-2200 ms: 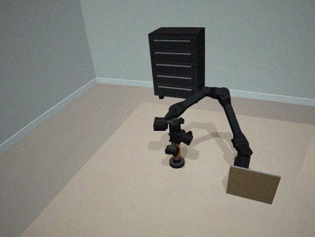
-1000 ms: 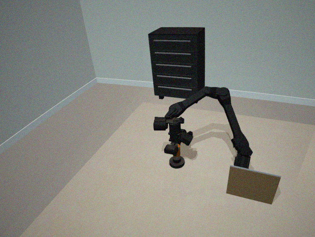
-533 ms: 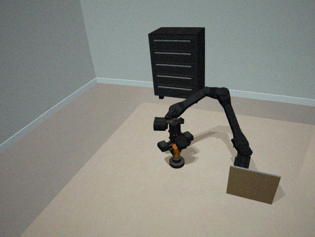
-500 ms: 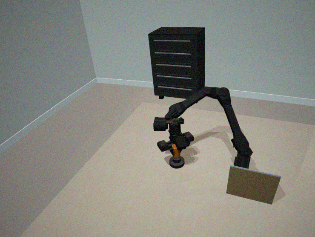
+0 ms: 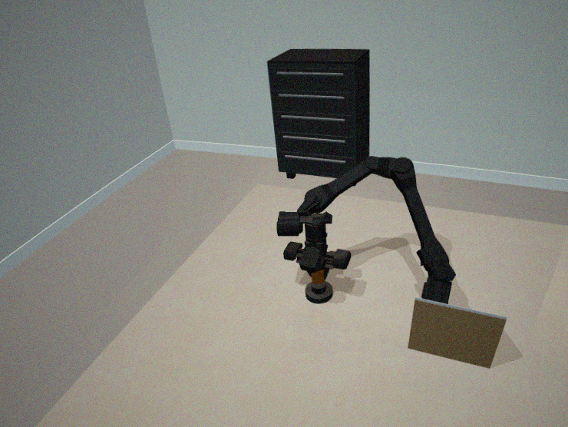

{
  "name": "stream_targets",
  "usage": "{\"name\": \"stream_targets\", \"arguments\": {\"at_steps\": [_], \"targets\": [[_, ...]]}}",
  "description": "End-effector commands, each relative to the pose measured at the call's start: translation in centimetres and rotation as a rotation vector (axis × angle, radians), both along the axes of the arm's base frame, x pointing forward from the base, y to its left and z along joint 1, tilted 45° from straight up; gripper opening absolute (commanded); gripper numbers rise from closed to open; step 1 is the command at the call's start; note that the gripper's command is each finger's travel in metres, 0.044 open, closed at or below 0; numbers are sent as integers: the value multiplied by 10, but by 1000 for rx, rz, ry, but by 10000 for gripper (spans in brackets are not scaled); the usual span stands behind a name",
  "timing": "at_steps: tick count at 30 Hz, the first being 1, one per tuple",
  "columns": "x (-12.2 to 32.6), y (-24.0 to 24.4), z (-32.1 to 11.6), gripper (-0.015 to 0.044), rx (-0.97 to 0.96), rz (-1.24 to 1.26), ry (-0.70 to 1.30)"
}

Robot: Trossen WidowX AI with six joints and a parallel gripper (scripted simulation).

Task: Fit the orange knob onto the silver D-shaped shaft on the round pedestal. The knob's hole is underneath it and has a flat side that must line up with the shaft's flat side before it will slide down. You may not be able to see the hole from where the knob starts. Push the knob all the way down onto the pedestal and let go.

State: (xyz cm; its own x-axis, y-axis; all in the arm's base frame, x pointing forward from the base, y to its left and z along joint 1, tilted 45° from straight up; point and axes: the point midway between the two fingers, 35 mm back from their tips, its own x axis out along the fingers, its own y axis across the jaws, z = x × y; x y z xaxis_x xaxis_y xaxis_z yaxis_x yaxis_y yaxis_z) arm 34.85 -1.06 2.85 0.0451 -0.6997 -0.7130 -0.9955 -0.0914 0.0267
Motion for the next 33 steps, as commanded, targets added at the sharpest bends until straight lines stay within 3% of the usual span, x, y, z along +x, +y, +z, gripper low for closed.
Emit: {"name": "stream_targets", "arguments": {"at_steps": [1, 33], "targets": [[2, 1, 5, 0, 20, -325, -322], [0, -1, 0, 0, 19, -325, -322]]}}
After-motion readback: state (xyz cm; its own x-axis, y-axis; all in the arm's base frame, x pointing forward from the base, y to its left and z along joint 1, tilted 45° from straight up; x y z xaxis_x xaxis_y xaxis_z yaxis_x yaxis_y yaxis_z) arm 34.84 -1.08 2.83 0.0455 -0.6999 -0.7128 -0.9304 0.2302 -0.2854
